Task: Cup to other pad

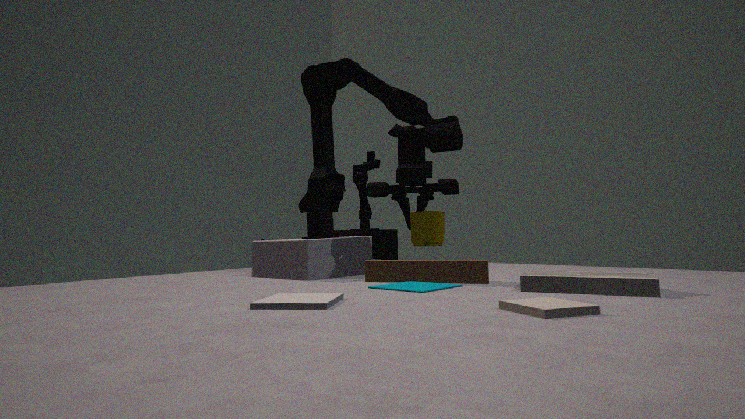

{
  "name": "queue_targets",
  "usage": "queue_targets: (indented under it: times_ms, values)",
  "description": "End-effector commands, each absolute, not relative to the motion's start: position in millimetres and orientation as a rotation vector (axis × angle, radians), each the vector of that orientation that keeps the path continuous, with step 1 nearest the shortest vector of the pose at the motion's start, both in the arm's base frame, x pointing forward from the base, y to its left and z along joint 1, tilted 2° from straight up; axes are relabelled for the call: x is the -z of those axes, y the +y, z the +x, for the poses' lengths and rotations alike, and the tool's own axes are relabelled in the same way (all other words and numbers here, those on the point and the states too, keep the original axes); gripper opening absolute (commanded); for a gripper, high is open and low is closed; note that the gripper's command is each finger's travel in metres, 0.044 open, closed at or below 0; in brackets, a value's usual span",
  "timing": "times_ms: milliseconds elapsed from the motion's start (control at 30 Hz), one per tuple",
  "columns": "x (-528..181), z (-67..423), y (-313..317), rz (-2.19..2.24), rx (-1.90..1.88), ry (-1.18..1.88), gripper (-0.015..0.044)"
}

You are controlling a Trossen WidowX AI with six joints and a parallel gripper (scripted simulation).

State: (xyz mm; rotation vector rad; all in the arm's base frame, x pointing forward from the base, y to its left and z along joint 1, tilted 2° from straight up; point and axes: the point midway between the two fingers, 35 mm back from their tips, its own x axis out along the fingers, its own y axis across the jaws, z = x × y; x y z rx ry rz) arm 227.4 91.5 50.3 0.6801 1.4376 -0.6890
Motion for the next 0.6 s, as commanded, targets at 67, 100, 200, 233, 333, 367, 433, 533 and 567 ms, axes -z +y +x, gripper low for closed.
queue_targets:
  times_ms: [67, 100, 200, 233, 333, 367, 433, 533, 567]
  values:
    - [-51, 235, 82, 0.674, 0.688, 1.433, 0.0000]
    - [-51, 236, 81, 0.673, 0.688, 1.433, 0.0000]
    - [-52, 239, 76, 0.673, 0.688, 1.432, 0.0000]
    - [-52, 240, 75, 0.673, 0.689, 1.432, 0.0000]
    - [-52, 244, 70, 0.673, 0.689, 1.431, 0.0000]
    - [-52, 245, 68, 0.673, 0.689, 1.431, 0.0000]
    - [-53, 247, 65, 0.673, 0.689, 1.431, 0.0000]
    - [-53, 250, 60, 0.672, 0.689, 1.430, 0.0000]
    - [-53, 252, 59, 0.672, 0.689, 1.430, 0.0000]
